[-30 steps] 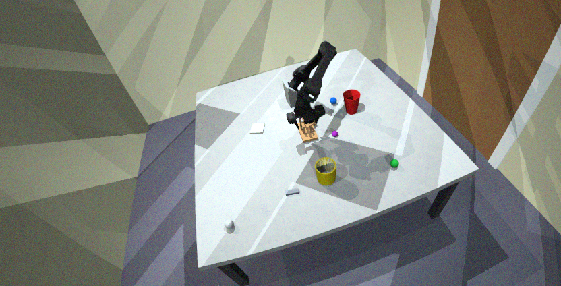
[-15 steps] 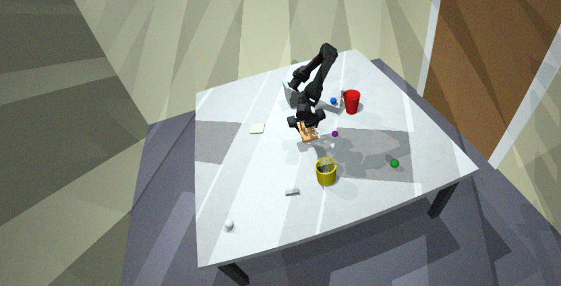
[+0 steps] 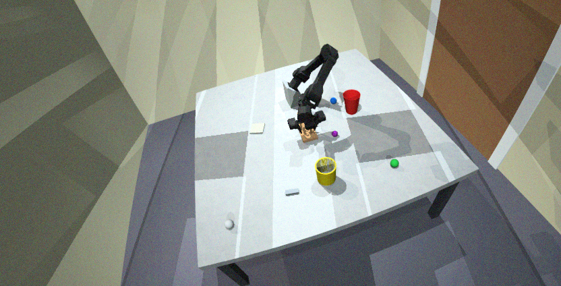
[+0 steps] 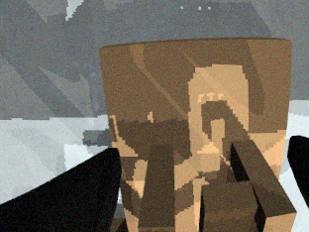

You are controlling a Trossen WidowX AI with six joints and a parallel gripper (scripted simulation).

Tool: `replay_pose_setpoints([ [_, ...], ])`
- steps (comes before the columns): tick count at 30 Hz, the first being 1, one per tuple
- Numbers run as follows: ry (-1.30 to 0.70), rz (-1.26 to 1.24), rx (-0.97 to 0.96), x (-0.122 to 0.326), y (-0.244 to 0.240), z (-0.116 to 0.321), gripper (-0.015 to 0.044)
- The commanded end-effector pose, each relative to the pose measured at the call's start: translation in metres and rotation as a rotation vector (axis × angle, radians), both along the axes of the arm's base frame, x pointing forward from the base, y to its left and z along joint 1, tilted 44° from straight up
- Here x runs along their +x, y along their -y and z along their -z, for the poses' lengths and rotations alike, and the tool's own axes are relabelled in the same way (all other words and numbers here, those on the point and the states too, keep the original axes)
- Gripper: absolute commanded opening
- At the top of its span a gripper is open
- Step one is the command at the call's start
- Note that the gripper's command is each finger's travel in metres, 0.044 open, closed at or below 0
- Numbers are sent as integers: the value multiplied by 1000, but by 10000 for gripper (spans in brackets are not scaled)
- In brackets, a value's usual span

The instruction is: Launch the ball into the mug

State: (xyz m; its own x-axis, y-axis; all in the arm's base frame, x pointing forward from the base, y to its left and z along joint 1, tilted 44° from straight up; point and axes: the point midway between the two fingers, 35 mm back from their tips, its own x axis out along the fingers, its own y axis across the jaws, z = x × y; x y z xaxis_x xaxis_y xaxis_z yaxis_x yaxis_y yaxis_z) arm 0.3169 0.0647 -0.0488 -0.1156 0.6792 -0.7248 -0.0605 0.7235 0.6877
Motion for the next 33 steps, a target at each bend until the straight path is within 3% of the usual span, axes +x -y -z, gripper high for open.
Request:
replay_pose_setpoints([
  [1, 1, 1, 0, 1, 1, -1, 256],
  [5, 1, 1, 0, 1, 1, -1, 151],
  [11, 1, 1, 0, 1, 1, -1, 111],
  [15, 0, 1, -1, 5, 27, -28, 6],
  [33, -3, 5, 1, 6, 21, -22, 0],
])
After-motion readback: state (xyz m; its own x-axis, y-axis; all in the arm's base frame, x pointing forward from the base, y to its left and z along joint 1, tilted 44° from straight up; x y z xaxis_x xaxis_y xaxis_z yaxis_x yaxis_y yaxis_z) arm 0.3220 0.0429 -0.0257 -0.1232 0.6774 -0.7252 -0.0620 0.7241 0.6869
